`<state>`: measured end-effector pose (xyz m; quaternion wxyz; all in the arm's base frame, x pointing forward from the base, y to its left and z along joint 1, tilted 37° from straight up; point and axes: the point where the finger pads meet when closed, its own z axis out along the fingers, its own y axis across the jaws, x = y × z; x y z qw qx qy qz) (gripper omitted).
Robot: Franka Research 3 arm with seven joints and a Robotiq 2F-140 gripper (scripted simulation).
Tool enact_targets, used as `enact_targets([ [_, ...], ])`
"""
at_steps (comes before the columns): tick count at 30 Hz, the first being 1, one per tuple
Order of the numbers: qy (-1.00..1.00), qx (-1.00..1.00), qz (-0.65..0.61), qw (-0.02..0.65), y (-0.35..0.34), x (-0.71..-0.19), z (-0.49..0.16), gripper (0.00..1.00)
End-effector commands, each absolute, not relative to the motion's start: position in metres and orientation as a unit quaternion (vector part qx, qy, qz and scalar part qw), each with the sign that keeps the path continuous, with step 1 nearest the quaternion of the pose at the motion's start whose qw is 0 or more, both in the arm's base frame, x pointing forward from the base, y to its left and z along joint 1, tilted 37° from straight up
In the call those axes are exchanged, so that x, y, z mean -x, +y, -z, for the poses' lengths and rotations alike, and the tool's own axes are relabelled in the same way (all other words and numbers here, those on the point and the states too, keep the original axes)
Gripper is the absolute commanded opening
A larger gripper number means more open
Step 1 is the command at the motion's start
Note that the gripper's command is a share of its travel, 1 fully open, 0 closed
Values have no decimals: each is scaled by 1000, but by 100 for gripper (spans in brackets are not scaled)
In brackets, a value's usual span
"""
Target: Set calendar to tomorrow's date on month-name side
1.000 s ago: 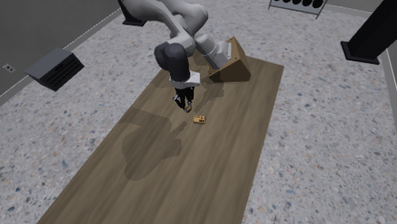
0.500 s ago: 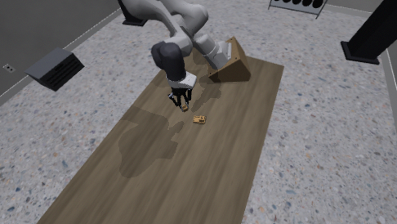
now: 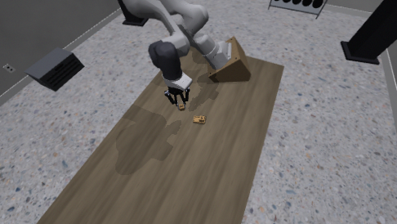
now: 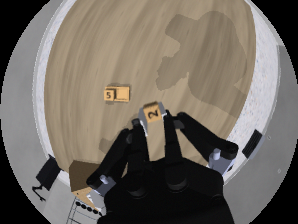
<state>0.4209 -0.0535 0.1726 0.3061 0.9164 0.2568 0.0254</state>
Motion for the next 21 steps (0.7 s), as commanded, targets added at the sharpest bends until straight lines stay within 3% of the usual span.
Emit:
enact_targets([
  [1, 178, -933, -57, 307, -56, -421, -175, 16],
  [21, 9, -949, -111, 294, -77, -418, -186, 16],
])
